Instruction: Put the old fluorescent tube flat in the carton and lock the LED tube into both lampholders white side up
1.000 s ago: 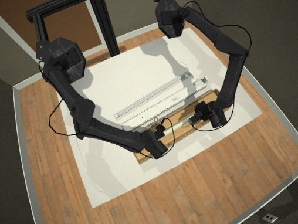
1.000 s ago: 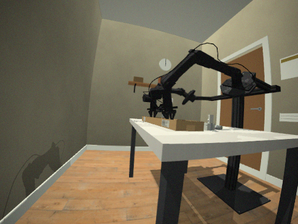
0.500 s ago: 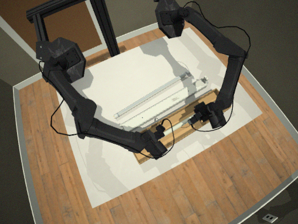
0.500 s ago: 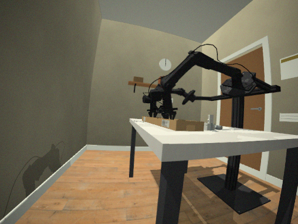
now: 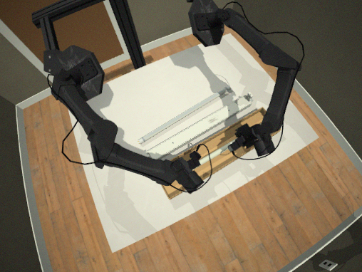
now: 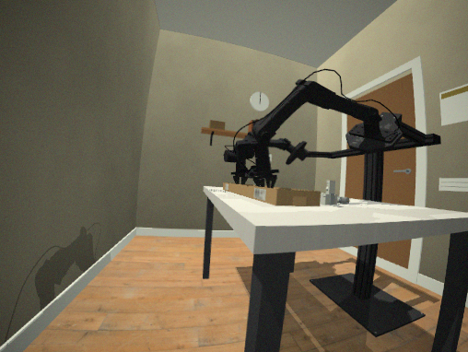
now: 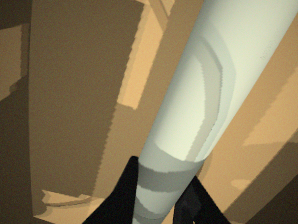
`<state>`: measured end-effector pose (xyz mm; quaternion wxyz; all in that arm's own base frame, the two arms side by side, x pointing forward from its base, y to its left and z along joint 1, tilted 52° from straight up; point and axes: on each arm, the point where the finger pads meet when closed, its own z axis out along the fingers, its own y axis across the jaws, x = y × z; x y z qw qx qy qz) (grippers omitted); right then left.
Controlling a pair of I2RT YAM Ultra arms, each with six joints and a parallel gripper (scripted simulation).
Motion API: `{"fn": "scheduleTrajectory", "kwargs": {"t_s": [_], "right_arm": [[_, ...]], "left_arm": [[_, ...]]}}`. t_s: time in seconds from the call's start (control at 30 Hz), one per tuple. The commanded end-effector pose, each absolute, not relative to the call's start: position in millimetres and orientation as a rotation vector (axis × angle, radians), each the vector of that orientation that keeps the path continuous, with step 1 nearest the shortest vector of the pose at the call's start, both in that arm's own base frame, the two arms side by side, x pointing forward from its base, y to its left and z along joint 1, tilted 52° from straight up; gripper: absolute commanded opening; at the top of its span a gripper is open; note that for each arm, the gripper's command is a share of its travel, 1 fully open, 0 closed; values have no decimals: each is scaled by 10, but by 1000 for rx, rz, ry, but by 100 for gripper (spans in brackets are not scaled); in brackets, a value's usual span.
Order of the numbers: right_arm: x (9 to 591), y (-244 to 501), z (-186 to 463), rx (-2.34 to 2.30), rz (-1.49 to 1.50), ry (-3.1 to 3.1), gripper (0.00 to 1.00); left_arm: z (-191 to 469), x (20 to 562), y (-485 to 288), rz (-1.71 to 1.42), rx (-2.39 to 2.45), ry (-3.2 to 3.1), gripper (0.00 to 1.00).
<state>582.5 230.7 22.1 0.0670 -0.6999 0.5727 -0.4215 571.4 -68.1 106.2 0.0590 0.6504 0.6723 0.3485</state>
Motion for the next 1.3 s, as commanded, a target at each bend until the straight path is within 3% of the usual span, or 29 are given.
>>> {"fn": "scheduleTrajectory", "kwargs": {"t_s": [0.0, 0.03, 0.73, 0.77, 1.27], "right_arm": [[5771, 2521, 106, -2135, -1238, 1688, 11], [5771, 2521, 106, -2135, -1238, 1688, 32], [5773, 2523, 169, -2127, -1239, 1687, 32], [5691, 2486, 453, -2097, -1271, 1702, 32], [5333, 2633, 645, -2121, -1271, 1701, 32]], "left_arm": [[1364, 5736, -873, 1051, 1932, 1972, 32], [1364, 5736, -873, 1051, 1932, 1972, 32], [1464, 5602, -911, 1061, 1938, 1996, 32], [1490, 5568, -919, 1060, 1940, 2004, 32], [1548, 5367, -1060, 1035, 1971, 1991, 32]]}}
